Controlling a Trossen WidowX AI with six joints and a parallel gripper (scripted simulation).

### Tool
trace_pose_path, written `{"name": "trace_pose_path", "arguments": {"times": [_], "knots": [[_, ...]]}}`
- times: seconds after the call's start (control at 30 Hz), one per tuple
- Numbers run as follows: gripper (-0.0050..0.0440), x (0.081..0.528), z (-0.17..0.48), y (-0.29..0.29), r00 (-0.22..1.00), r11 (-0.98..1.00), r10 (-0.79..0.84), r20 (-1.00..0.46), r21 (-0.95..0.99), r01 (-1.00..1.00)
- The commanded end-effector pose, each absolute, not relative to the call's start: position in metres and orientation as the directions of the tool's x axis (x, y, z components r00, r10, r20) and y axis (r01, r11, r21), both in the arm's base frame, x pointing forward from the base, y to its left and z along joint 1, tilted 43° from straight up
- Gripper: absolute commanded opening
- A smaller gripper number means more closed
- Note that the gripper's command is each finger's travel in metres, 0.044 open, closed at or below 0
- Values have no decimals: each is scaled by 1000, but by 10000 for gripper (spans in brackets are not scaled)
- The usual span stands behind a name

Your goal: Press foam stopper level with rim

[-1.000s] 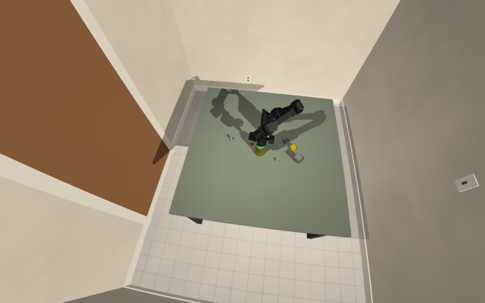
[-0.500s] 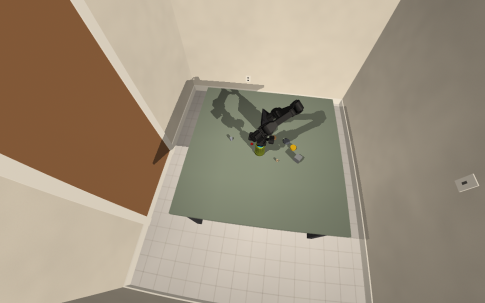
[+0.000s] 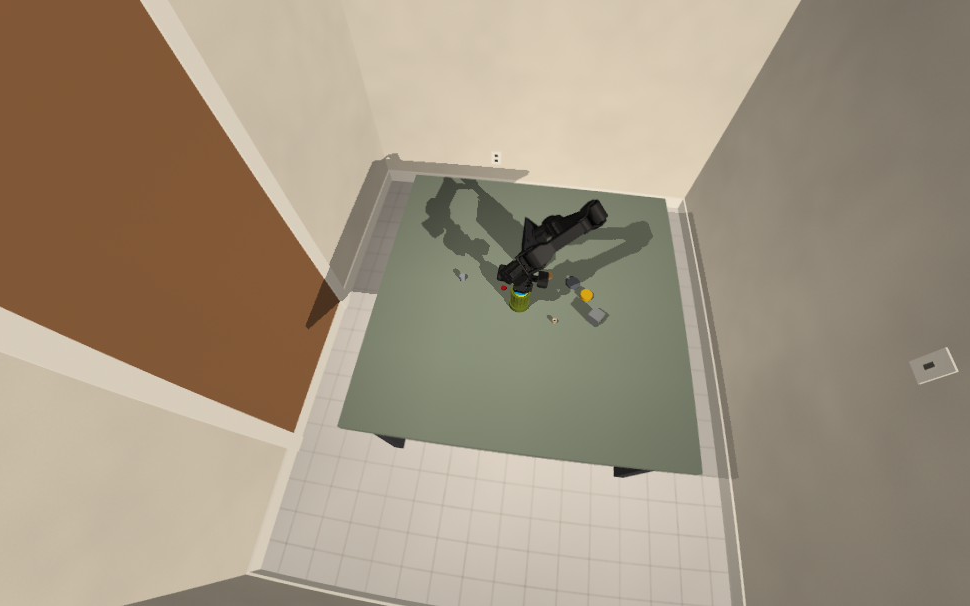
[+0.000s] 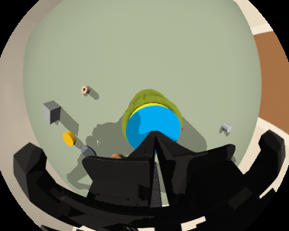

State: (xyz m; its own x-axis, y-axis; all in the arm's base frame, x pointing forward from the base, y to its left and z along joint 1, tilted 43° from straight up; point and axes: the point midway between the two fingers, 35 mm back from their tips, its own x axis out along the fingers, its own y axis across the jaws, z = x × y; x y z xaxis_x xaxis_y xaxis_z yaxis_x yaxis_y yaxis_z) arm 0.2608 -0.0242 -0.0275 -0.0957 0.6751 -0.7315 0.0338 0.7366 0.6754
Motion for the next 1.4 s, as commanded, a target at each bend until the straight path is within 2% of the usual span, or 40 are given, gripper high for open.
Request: {"name": "trace_pose_path", "arguments": {"times": [0.0, 1.37], "knots": [[0, 261, -28, -23, -93, 733, 679, -728, 679, 38], [0, 259, -30, -20, -93, 734, 679, -728, 679, 38]]}}
